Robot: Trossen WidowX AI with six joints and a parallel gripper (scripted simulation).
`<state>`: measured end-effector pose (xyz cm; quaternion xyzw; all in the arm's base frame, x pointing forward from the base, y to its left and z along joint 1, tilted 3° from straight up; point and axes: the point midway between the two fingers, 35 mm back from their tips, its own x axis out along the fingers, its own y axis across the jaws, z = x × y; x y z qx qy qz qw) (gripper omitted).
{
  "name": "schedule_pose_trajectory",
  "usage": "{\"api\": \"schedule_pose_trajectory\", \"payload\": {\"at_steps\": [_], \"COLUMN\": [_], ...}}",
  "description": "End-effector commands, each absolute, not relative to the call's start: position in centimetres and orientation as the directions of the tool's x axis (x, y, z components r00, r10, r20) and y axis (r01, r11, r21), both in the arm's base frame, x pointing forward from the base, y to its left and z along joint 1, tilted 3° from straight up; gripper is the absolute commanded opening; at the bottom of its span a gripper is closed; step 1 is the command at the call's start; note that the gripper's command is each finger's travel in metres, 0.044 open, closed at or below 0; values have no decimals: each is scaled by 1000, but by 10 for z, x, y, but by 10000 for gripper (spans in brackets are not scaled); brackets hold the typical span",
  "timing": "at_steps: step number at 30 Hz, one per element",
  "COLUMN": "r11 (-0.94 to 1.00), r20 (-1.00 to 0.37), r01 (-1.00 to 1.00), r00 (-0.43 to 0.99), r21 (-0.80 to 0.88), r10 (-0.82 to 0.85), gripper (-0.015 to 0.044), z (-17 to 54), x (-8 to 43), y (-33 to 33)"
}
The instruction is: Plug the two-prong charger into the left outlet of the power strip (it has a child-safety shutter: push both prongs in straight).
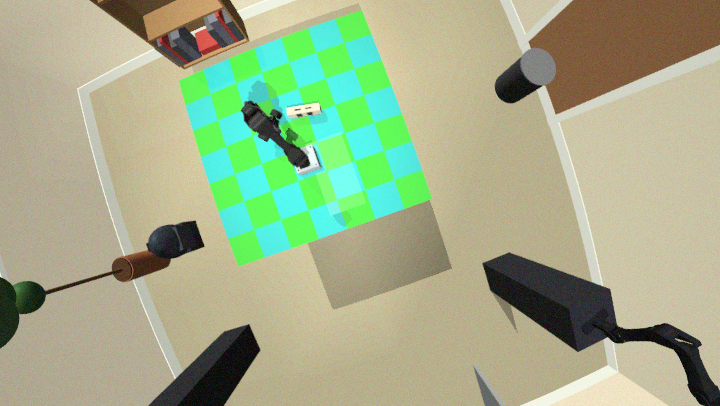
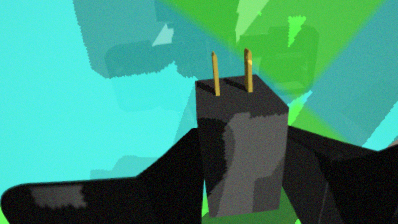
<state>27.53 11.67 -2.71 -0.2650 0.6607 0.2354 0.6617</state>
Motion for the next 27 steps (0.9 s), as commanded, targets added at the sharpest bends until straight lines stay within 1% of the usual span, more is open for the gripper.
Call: {"api": "schedule_pose_trajectory", "payload": {"at_steps": [1,12,18,27], "r11": [748,747,759,820], "r20": [-999,-999,-999,-999], "r01": [-662,-664,-650,-570], "r00": [22,21,20,15], "r21": [-43,-45,-44,-39], "r10": [-37,-41,-41,-37], "gripper": [0,0,0,0], "z": [-17,25,26,20], "x": [276,268,266,265], "y": [117,115,111,91]}}
